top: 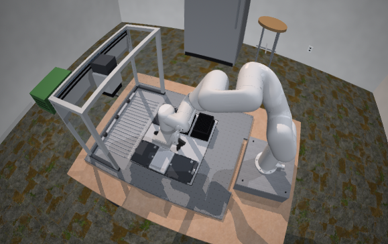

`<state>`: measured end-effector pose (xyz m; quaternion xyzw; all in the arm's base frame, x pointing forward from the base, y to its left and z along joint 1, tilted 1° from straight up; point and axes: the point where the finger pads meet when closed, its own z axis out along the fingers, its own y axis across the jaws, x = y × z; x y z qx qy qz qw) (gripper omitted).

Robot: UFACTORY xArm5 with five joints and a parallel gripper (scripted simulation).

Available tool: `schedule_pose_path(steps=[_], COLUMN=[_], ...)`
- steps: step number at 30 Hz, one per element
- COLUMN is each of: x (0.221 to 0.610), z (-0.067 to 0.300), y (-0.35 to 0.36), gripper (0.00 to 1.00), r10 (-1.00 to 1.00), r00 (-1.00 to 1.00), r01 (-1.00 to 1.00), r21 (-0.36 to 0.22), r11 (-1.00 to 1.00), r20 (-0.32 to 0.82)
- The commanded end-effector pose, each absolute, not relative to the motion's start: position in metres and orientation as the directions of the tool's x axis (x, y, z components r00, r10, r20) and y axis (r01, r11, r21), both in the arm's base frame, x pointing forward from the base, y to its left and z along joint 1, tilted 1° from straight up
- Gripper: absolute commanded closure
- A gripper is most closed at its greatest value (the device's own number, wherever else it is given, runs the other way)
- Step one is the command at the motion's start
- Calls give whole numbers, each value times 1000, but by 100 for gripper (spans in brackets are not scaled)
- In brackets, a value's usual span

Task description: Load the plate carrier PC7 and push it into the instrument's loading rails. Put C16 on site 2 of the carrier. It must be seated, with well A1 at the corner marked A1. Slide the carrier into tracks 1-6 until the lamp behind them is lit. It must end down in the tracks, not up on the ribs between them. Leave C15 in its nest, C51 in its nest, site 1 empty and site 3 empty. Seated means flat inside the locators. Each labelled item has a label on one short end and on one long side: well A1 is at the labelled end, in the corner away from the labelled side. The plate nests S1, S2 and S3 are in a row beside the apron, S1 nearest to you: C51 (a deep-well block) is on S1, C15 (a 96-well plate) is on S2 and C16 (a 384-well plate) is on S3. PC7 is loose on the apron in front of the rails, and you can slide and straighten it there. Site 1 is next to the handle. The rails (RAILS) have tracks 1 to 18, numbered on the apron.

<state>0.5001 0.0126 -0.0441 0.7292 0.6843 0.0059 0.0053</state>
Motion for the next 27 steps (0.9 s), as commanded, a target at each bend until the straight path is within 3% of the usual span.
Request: schedule_pose_path(steps=[1, 27], x=[502, 502], z=[-43, -43], y=[15, 22], gripper=[0, 0], r10=[998, 998], r00=[63, 63], r01=[998, 998], r21=[20, 19], r11=[-63, -63], r20=[2, 2])
